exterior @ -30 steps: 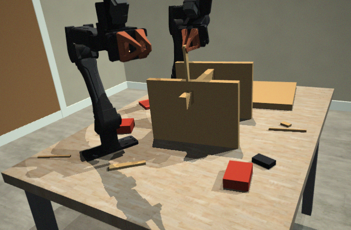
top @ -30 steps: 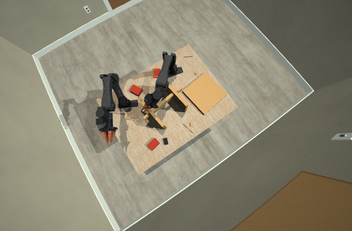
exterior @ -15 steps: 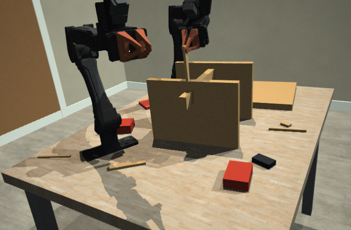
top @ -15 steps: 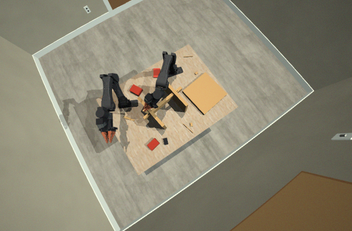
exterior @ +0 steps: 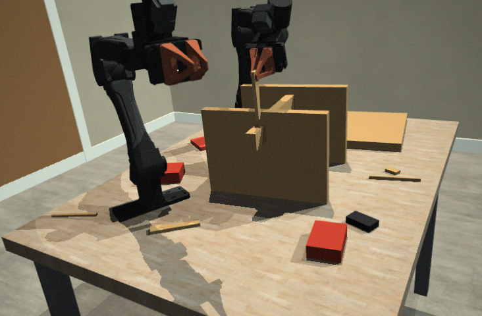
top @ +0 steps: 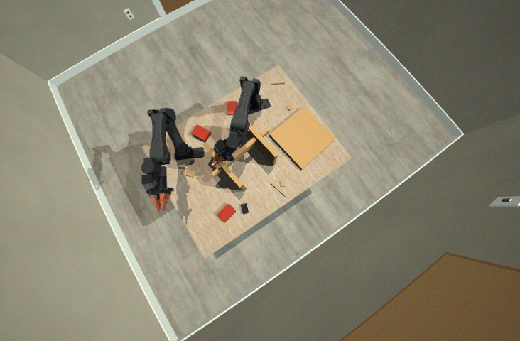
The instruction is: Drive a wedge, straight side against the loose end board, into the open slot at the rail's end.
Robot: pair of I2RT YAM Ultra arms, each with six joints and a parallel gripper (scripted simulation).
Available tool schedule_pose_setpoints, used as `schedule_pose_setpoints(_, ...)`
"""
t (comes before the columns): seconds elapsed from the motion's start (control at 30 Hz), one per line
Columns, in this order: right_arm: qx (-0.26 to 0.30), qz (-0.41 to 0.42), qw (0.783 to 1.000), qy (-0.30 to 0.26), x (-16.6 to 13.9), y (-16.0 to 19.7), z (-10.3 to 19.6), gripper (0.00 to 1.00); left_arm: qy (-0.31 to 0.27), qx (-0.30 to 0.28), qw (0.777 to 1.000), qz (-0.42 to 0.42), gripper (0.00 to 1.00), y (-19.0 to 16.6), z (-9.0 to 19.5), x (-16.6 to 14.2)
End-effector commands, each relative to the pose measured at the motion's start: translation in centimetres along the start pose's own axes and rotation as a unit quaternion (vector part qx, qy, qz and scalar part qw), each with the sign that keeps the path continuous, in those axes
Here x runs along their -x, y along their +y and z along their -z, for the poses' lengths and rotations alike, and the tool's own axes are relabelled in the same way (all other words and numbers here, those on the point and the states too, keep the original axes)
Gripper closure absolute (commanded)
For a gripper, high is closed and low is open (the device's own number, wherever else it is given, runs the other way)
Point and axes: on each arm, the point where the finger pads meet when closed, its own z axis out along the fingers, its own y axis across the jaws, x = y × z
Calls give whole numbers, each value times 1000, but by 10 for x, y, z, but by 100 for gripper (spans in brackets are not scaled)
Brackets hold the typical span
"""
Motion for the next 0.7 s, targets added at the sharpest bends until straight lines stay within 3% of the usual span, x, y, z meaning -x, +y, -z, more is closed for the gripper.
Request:
schedule_pose_setpoints(0.0, 1, -2, 999, -43, 35, 0, 5, 78, -37, 8, 999, -21, 98, -1, 16, 26)
schedule_pose_setpoints(0.67, 1, -2, 999, -43, 35, 0, 5, 78, -37, 6, 999, -21, 98, -2, 9, 10)
